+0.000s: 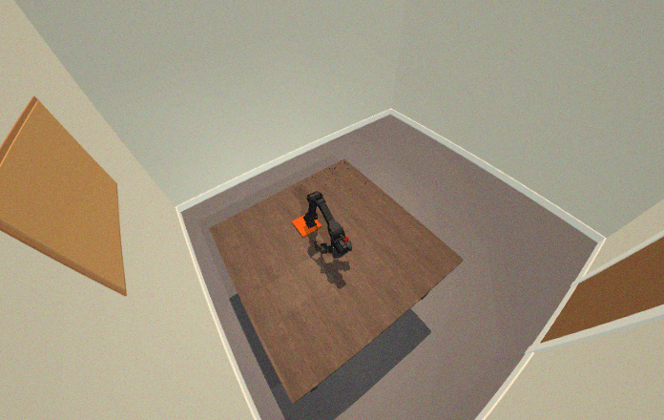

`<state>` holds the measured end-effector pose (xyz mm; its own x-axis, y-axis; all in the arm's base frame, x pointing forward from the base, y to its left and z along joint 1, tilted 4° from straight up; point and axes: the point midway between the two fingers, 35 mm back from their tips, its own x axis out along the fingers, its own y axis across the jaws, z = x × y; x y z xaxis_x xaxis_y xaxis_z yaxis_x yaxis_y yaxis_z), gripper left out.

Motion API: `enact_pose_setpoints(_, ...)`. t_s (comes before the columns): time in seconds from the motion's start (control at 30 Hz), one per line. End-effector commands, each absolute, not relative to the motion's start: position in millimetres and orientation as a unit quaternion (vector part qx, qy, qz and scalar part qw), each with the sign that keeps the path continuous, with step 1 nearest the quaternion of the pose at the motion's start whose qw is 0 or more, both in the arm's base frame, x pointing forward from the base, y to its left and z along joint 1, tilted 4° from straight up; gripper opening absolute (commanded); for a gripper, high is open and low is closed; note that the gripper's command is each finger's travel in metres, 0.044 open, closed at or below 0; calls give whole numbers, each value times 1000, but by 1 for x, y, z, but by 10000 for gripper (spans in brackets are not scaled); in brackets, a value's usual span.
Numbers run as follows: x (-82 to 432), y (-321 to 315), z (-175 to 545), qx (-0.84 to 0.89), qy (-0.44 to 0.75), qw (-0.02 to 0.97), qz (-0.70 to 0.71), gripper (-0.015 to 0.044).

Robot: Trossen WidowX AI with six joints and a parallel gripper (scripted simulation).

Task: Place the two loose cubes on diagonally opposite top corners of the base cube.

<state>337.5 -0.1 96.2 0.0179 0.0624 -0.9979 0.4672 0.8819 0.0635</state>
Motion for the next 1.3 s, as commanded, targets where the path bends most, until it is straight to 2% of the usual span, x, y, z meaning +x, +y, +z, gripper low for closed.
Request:
enact_pose_setpoints(0.0,337,-1,110,193,684,688,-145,105)
enact_pose_setpoints(0.57,330,-1,153,199,683,687,-150,105)
enact_pose_setpoints(1.27,304,61,151,356,630,619,-305,105)
